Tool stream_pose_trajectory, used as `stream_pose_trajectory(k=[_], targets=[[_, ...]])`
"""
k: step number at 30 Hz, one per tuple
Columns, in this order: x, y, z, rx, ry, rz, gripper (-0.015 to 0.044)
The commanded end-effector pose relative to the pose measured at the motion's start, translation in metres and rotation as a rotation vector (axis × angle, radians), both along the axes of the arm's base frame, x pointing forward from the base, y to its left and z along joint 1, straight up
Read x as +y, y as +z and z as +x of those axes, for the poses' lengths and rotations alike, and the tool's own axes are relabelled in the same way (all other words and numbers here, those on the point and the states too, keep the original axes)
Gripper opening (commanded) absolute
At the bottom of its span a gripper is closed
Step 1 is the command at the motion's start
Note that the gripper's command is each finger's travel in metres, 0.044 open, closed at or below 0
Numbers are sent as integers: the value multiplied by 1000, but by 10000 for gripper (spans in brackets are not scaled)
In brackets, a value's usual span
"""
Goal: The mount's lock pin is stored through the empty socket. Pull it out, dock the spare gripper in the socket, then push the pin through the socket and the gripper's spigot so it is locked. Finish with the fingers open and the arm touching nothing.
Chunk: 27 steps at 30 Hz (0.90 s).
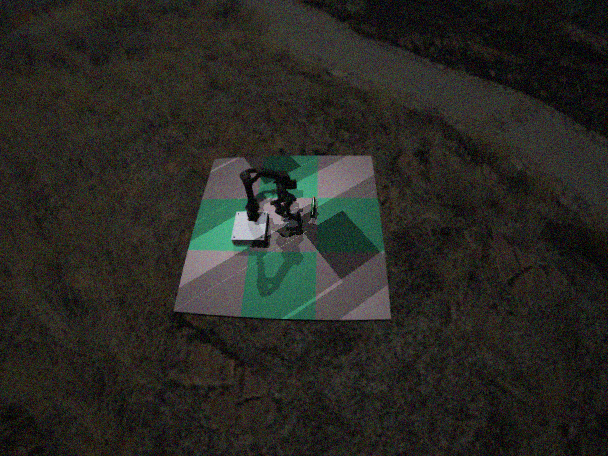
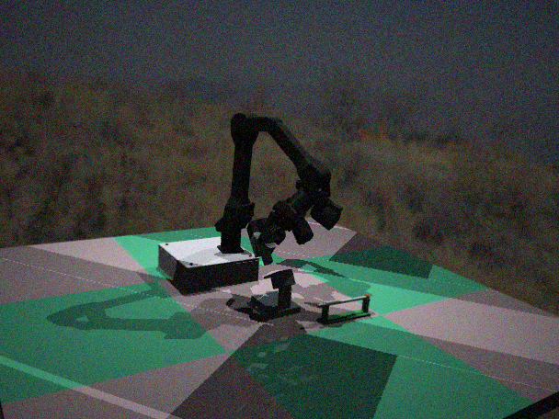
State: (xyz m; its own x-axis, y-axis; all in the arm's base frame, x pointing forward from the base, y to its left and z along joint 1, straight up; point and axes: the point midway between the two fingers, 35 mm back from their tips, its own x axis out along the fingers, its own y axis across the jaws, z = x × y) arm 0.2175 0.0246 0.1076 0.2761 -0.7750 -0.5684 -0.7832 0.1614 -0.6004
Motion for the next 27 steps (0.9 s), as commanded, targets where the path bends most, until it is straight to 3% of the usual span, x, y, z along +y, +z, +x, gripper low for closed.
stream_pose_trajectory(k=[1,10,27], targets=[[7,8,3,23,78,-62,0],[23,22,2,99,252,-207,0],[26,5,13,100,261,-202,0]])
